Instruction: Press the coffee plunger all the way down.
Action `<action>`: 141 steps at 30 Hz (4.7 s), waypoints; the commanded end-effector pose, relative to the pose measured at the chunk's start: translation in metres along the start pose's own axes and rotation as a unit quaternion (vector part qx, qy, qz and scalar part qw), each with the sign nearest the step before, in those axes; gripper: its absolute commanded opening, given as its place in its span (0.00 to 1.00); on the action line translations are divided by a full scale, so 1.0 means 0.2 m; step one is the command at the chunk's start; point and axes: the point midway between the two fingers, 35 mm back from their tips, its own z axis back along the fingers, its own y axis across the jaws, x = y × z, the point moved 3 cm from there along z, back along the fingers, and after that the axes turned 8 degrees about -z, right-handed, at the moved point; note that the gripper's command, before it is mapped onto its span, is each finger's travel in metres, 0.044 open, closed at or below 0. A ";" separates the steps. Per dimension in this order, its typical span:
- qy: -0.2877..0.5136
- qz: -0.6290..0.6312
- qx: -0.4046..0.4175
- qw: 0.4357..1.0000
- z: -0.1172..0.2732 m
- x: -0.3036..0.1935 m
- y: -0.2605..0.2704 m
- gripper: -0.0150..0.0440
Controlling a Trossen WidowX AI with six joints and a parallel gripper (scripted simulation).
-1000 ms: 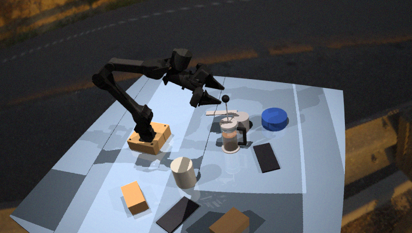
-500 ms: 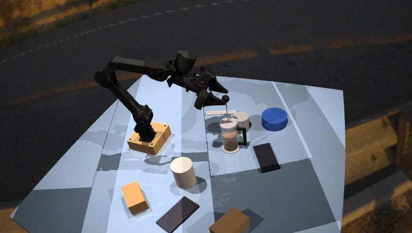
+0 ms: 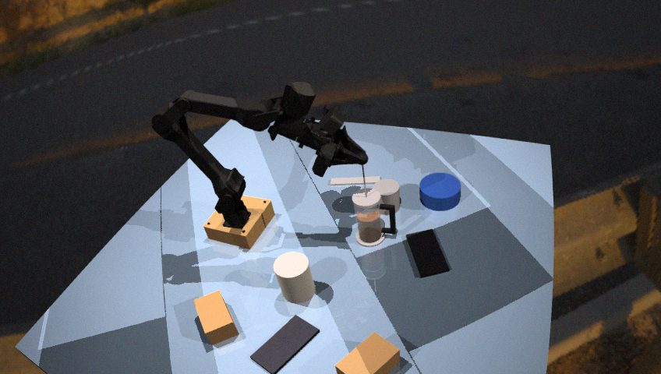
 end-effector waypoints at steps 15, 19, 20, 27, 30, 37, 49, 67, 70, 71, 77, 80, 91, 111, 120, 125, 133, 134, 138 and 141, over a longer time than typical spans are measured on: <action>0.000 0.001 0.000 1.000 -0.07 -0.08 -0.01 0.44; 0.000 0.001 0.000 1.000 -0.09 -0.10 -0.01 0.44; 0.000 0.001 0.000 1.000 -0.10 -0.11 -0.01 0.44; 0.000 0.002 0.000 1.000 -0.13 -0.16 -0.02 0.44; 0.000 0.002 0.000 1.000 -0.15 -0.18 -0.02 0.44; 0.000 0.002 0.000 1.000 -0.18 -0.22 -0.03 0.44; 0.000 0.002 0.000 1.000 -0.25 -0.30 -0.04 0.44; -0.001 0.002 0.000 1.000 -0.34 -0.32 -0.05 0.44; -0.001 0.002 0.000 1.000 -0.35 -0.31 -0.05 0.44; -0.001 0.002 0.000 1.000 -0.35 -0.31 -0.05 0.44; -0.001 0.002 0.000 1.000 -0.35 -0.30 -0.05 0.44; -0.001 0.002 0.000 1.000 -0.35 -0.30 -0.05 0.44; -0.001 0.002 0.000 1.000 -0.36 -0.29 -0.05 0.44; -0.001 0.002 0.000 1.000 -0.37 -0.27 -0.05 0.44; -0.001 0.002 0.000 1.000 -0.38 -0.27 -0.05 0.44; -0.001 0.002 0.000 1.000 -0.38 -0.27 -0.05 0.44; -0.001 0.002 0.000 1.000 -0.38 -0.26 -0.05 0.44; -0.001 0.002 0.000 1.000 -0.38 -0.26 -0.05 0.44; -0.001 0.002 0.000 1.000 -0.38 -0.26 -0.05 0.44; -0.001 0.002 0.000 1.000 -0.39 -0.26 -0.05 0.44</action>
